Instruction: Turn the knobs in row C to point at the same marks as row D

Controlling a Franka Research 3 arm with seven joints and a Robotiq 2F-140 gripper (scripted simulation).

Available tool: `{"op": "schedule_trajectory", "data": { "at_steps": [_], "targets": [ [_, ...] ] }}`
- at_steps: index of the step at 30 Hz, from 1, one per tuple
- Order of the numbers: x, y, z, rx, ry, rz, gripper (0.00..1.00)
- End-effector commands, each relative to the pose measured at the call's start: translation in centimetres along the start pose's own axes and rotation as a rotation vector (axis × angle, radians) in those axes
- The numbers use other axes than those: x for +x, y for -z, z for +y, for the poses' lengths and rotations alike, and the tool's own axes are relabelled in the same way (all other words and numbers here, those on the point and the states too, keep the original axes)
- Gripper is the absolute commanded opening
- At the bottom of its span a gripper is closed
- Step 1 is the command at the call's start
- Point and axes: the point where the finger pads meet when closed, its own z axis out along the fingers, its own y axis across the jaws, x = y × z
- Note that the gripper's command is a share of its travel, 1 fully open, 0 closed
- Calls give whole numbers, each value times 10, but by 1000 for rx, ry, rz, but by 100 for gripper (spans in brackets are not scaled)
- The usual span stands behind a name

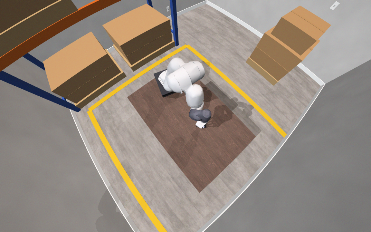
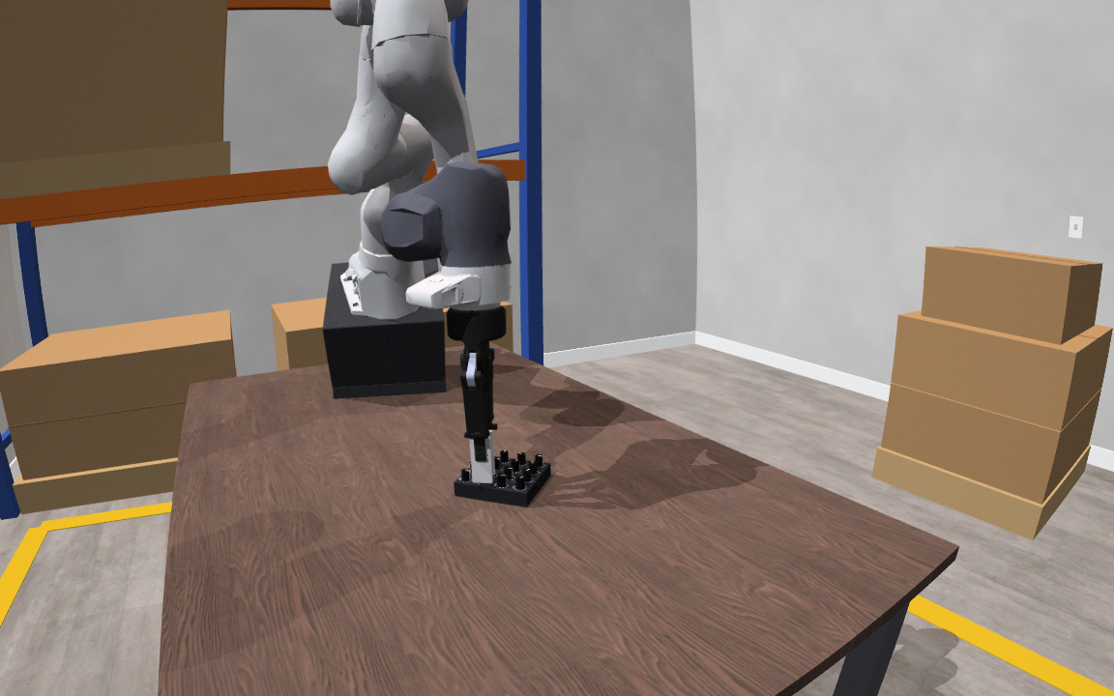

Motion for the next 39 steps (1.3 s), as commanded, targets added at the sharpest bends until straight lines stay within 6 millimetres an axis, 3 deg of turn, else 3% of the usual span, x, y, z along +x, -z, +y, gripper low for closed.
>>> {"op": "schedule_trajectory", "data": {
  "at_steps": [1,21,22,39],
  "targets": [
    [1,0,-2,2,-1,0,12],
    [1,0,-2,2,-1,0,12],
    [1,0,-2,2,-1,0,5],
    [1,0,-2,2,-1,0,5]
  ]
}}
